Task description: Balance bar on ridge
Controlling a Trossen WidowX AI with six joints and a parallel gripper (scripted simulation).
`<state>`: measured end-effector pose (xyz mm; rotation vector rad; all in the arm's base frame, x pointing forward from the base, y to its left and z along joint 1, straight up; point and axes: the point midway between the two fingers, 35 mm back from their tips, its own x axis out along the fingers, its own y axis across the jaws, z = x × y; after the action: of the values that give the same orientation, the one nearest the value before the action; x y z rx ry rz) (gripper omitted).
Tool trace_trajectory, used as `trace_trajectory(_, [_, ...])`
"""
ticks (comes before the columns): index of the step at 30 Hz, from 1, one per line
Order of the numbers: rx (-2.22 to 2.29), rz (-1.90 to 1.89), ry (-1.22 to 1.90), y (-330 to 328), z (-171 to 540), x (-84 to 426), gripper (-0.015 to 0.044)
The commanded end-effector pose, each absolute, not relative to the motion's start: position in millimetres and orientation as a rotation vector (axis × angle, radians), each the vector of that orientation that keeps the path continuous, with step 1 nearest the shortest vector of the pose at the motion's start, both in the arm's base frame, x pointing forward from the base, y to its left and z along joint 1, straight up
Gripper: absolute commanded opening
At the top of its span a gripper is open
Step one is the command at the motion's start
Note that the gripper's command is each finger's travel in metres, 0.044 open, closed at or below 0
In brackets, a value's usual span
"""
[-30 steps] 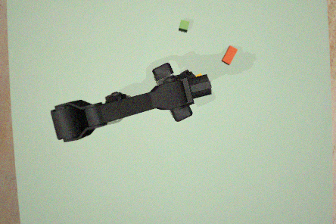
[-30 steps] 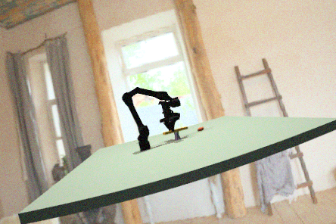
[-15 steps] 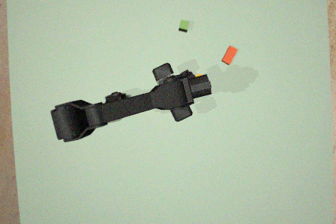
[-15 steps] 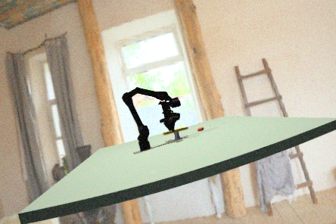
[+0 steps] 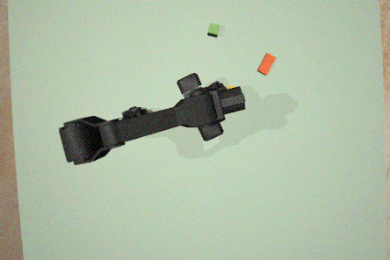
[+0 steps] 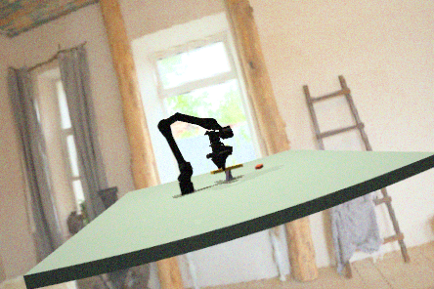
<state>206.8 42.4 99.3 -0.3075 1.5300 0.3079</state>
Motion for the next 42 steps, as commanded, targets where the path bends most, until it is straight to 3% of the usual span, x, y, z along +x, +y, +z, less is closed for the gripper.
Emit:
trace_trajectory(1, [-0.304, 0.304, 1.531, 42.4, 98.3, 206.8, 0.0])
trace_trajectory(42, [-0.304, 0.304, 1.531, 42.2, 94.9, 206.1, 0.0])
